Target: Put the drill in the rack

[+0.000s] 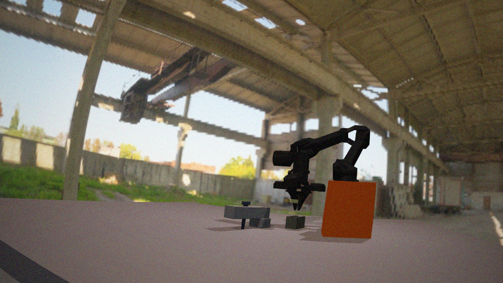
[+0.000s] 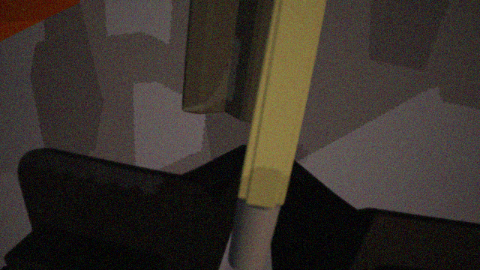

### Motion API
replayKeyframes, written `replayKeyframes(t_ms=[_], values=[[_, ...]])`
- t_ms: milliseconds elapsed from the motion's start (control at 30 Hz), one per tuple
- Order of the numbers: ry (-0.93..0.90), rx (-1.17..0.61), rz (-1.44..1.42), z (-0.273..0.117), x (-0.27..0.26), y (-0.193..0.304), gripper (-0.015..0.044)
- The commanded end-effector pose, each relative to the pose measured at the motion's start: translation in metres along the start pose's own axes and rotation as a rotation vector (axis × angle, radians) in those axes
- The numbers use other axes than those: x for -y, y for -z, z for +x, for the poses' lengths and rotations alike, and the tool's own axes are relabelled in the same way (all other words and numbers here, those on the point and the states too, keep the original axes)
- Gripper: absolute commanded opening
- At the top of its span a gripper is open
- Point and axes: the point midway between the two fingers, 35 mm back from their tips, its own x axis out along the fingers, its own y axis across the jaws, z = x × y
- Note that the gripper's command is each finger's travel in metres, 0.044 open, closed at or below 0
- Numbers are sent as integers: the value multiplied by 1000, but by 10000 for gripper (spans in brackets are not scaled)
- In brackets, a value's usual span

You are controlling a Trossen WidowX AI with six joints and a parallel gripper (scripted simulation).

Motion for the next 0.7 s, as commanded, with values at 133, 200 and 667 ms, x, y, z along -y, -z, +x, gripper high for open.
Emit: replayKeyframes(t_ms=[133, 200, 667], values=[[-2, -5, 0, 1, -13, 4, 0], [-2, -5, 0, 1, -17, 5, 0], [-2, -5, 0, 16, -20, 7, 0]])
